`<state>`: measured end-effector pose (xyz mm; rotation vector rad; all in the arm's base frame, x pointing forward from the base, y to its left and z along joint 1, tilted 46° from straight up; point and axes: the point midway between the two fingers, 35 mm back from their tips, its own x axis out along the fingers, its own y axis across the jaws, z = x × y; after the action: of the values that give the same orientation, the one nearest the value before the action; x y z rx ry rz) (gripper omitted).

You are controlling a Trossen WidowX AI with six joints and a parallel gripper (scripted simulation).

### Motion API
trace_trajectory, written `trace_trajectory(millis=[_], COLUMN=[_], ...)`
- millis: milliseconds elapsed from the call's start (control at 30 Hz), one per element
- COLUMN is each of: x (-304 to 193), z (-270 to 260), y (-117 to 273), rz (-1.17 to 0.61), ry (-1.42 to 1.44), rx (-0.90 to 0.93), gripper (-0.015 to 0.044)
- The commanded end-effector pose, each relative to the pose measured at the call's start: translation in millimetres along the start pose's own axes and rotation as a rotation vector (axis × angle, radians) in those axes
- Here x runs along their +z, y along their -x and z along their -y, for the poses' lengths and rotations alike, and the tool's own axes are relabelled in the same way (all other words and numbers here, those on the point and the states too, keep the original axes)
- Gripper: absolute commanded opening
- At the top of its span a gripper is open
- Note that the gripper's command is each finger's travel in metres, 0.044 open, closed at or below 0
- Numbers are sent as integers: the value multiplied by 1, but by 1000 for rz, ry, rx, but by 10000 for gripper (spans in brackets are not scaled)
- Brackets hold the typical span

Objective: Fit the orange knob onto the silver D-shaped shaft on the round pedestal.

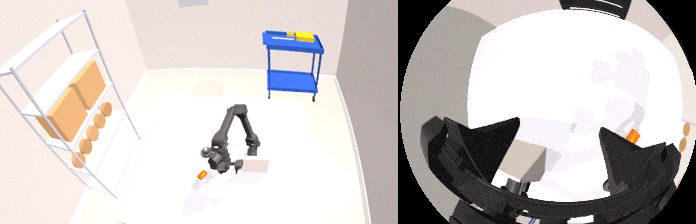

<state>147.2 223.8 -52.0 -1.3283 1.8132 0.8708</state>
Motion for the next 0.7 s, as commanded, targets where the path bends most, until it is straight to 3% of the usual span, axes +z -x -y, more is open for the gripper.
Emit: trace_trajectory(millis=[0,267,533,667], x=[-2,-53,-65,-72], z=[61,207,218,222], y=[-8,-42,-46,-67], rz=[-28,-172,-188,-189], ry=[-134,-442,-466,-466], rx=[-73,-244,-256,-256], gripper=[440,440,440,440])
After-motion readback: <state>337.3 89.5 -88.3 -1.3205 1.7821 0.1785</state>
